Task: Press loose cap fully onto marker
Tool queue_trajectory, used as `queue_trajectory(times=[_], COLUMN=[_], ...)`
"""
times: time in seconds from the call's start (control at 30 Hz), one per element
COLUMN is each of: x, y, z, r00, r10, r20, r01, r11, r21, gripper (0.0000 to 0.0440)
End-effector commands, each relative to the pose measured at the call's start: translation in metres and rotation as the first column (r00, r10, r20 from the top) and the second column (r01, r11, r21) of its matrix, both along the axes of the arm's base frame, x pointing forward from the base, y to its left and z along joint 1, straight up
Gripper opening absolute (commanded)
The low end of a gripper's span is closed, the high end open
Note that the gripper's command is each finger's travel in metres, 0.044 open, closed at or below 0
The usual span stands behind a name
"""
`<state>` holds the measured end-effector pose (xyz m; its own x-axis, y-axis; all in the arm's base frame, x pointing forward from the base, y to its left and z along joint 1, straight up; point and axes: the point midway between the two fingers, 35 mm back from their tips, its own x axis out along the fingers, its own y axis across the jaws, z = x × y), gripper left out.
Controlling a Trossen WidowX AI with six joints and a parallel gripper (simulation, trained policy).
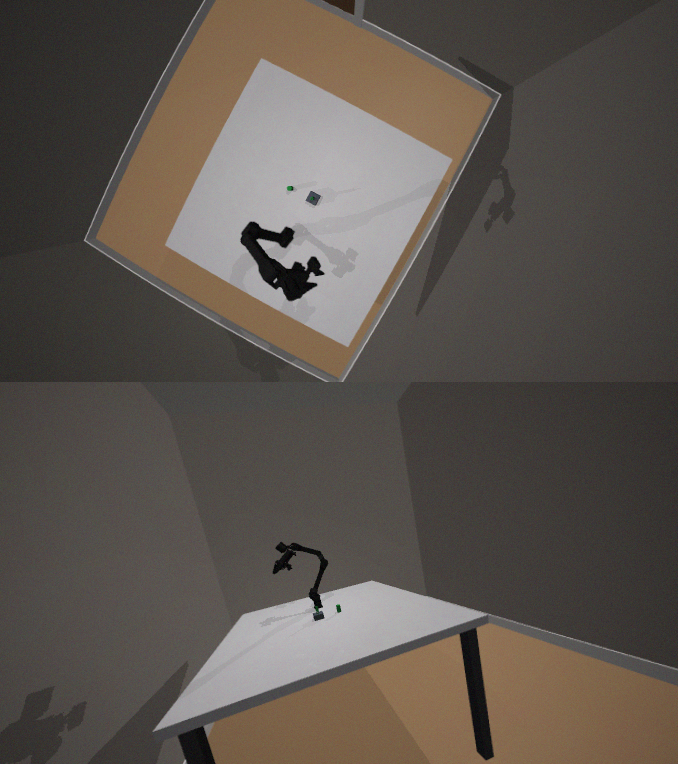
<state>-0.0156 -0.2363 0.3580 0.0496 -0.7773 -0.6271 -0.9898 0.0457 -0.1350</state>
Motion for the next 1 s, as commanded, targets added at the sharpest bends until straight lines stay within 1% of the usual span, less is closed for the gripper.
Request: queue_trajectory(times=[0.0,0.97], x=[0.005,0.065], y=[-0.006,-0.036], z=[-0.007,-0.052], r00=[1.0,0.98], r10=[0.018,0.197], r20=[0.003,0.018], r01=[-0.018,-0.197], r11=[1.0,0.964], r21=[0.025,0.177], gripper=[0.03,0.0302])
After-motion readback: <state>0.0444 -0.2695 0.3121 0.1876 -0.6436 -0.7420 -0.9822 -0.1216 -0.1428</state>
